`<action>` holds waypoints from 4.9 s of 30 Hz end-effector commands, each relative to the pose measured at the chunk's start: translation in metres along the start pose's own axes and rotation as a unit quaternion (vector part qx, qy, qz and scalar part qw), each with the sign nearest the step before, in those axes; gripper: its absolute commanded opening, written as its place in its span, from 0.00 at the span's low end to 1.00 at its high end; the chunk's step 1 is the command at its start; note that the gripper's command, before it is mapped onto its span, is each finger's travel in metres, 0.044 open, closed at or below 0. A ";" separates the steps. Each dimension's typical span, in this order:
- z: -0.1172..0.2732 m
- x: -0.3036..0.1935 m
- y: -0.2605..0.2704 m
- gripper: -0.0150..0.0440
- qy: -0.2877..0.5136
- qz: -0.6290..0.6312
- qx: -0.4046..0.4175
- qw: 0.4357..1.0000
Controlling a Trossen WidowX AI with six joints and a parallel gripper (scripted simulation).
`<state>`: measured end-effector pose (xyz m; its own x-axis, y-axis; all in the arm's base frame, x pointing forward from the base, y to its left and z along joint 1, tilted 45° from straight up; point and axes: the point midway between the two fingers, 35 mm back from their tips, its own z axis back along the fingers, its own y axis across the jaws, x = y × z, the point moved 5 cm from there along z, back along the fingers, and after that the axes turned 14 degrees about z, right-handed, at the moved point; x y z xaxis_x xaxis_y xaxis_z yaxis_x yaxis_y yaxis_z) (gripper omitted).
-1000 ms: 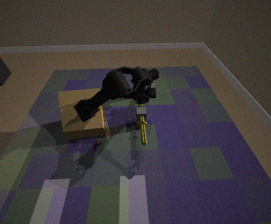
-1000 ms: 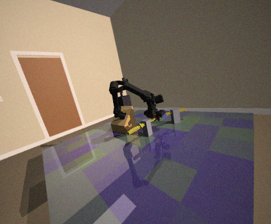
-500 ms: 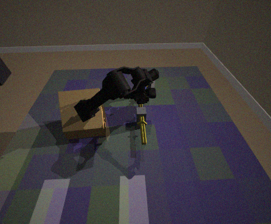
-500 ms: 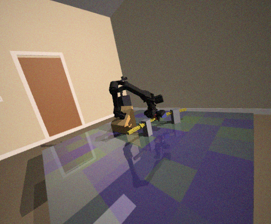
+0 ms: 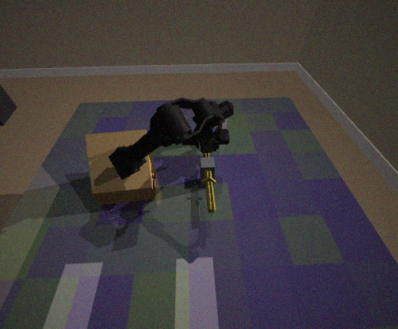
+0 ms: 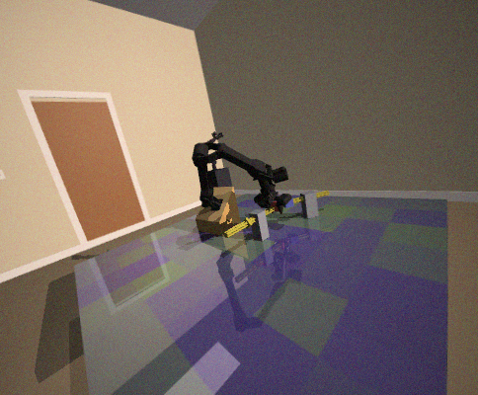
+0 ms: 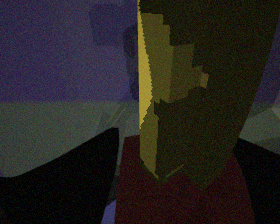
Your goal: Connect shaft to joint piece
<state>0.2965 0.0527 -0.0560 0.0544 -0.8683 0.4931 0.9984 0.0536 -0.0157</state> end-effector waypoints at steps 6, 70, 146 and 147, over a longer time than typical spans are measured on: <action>0.000 0.000 0.000 1.00 0.000 0.000 -0.001 1.000; 0.108 -0.047 0.015 1.00 -0.118 0.474 -0.109 0.866; 0.125 0.027 -0.006 1.00 -0.117 0.133 -0.050 0.983; 0.124 0.027 -0.006 1.00 -0.118 0.118 -0.048 0.985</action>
<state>0.2908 0.0926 0.0666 0.3609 -0.6864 0.6314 0.9317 0.2357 -0.2763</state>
